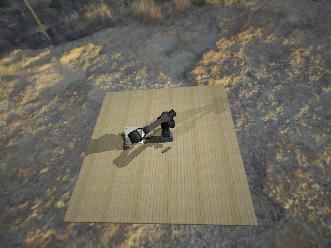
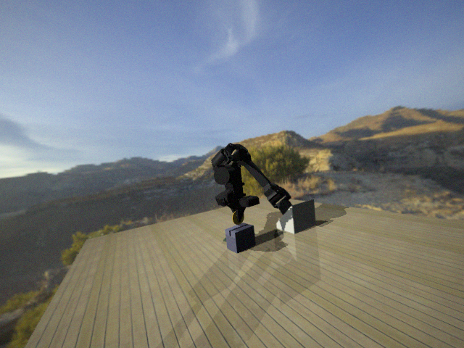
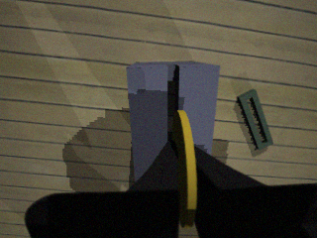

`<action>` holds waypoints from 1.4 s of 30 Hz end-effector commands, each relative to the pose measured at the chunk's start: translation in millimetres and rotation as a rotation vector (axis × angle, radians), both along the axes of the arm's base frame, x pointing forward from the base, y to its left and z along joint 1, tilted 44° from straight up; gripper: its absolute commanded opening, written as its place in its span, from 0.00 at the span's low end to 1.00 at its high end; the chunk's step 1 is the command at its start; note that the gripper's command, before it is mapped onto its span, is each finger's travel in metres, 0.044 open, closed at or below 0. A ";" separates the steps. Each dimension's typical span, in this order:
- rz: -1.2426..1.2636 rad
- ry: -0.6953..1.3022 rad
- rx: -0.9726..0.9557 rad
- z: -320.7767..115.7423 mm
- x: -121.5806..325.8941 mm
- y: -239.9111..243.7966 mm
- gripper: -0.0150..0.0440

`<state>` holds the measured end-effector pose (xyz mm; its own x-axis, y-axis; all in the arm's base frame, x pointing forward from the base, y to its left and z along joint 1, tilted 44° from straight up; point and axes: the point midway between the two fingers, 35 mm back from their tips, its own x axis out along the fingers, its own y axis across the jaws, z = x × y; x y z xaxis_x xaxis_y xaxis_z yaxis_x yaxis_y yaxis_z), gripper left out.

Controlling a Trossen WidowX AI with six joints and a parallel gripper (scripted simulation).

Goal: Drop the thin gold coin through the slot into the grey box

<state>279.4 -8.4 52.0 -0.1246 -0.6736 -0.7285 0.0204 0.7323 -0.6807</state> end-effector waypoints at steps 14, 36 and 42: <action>0.005 0.000 -0.004 -7.0 -0.8 -7.6 0.25; -0.001 0.000 0.000 6.9 1.1 6.0 0.84; 0.001 0.004 -0.005 39.8 3.0 34.0 1.00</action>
